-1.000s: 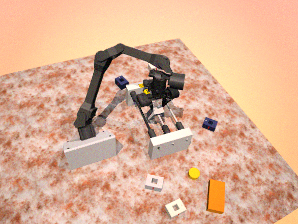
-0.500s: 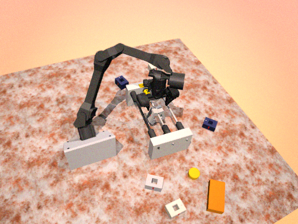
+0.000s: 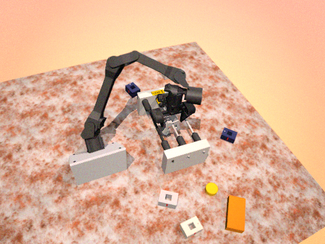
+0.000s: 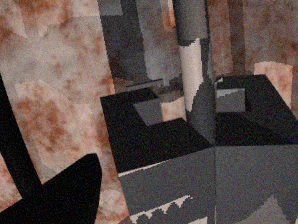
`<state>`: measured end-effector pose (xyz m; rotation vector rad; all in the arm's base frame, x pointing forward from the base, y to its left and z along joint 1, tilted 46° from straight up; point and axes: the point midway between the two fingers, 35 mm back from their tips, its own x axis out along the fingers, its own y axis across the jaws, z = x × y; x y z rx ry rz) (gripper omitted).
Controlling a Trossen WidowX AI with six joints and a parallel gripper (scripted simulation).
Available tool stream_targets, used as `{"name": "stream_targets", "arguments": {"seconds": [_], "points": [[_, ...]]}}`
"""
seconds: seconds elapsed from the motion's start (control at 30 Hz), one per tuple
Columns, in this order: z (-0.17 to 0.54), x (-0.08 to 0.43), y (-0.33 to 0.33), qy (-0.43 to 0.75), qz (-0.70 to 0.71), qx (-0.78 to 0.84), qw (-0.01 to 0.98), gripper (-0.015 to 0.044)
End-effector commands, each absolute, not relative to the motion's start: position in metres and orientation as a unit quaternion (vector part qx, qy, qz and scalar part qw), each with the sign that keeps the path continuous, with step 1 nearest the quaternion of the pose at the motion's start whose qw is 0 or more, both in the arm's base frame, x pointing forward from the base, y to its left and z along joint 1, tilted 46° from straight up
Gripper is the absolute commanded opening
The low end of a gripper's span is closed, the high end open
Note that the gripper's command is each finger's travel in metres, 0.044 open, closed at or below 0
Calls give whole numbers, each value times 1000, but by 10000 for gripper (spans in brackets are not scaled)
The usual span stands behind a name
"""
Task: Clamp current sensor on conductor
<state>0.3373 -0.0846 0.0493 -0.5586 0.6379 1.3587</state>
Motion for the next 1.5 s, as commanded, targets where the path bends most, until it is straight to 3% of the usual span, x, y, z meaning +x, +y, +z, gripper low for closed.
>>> {"name": "stream_targets", "arguments": {"seconds": [0.0,0.5,1.27,1.47], "points": [[44,336,-79,287,611,-244,696,440],[29,338,-63,286,611,-244,696,440],[32,339,-66,286,611,-249,695,287],[32,339,-66,286,611,-249,695,129]]}}
